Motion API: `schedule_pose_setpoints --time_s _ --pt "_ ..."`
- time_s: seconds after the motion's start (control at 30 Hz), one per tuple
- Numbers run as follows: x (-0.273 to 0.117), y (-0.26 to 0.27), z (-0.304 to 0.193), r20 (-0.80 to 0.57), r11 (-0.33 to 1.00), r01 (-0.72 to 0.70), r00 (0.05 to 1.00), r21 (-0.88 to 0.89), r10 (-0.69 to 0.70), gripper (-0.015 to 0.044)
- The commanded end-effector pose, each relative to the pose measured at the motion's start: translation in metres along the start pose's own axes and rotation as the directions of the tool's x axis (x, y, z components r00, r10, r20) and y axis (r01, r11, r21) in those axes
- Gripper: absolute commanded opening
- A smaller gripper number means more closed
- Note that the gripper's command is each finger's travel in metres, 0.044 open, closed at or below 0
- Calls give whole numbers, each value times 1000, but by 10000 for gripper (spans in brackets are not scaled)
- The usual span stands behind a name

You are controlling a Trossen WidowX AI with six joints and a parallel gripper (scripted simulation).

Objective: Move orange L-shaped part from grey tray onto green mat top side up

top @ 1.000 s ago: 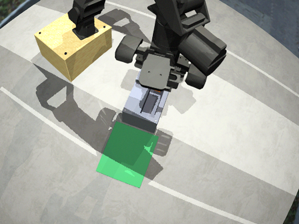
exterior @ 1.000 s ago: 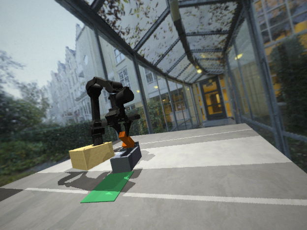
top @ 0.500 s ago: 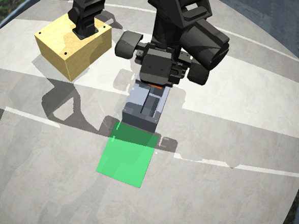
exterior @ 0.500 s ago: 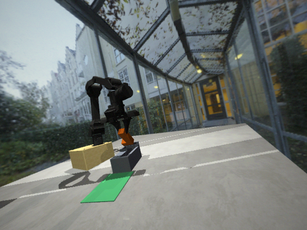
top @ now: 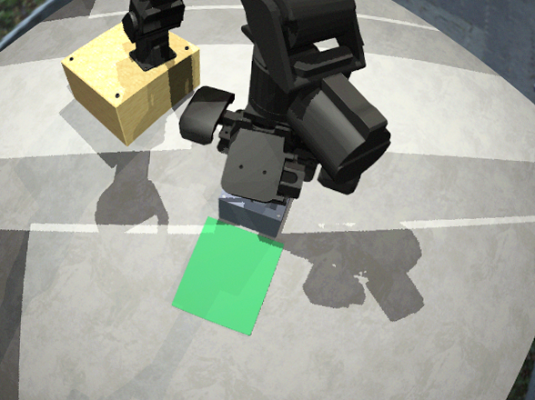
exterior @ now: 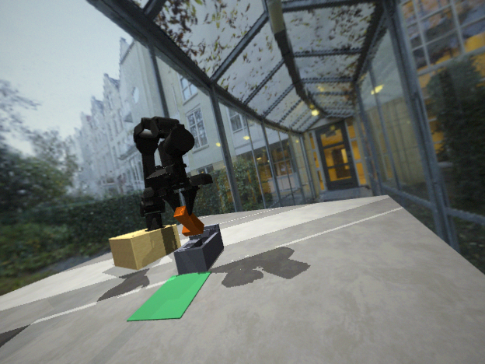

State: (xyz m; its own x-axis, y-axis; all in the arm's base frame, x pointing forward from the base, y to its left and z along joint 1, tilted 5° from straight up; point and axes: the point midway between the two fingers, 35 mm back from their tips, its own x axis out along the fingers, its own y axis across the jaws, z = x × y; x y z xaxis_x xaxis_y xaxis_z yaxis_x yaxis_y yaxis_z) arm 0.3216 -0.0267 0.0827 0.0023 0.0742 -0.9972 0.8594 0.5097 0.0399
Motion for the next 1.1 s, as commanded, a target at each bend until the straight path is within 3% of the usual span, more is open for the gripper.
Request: schedule_pose_setpoints --time_s 0.0,0.63,1.07 --pt "3 -2 17 -5 1000 11 1000 -4 -11 0" --pt "2 -11 104 2 1000 12 1000 -4 -12 0" --pt "14 -12 107 2 1000 12 1000 -4 -12 0"
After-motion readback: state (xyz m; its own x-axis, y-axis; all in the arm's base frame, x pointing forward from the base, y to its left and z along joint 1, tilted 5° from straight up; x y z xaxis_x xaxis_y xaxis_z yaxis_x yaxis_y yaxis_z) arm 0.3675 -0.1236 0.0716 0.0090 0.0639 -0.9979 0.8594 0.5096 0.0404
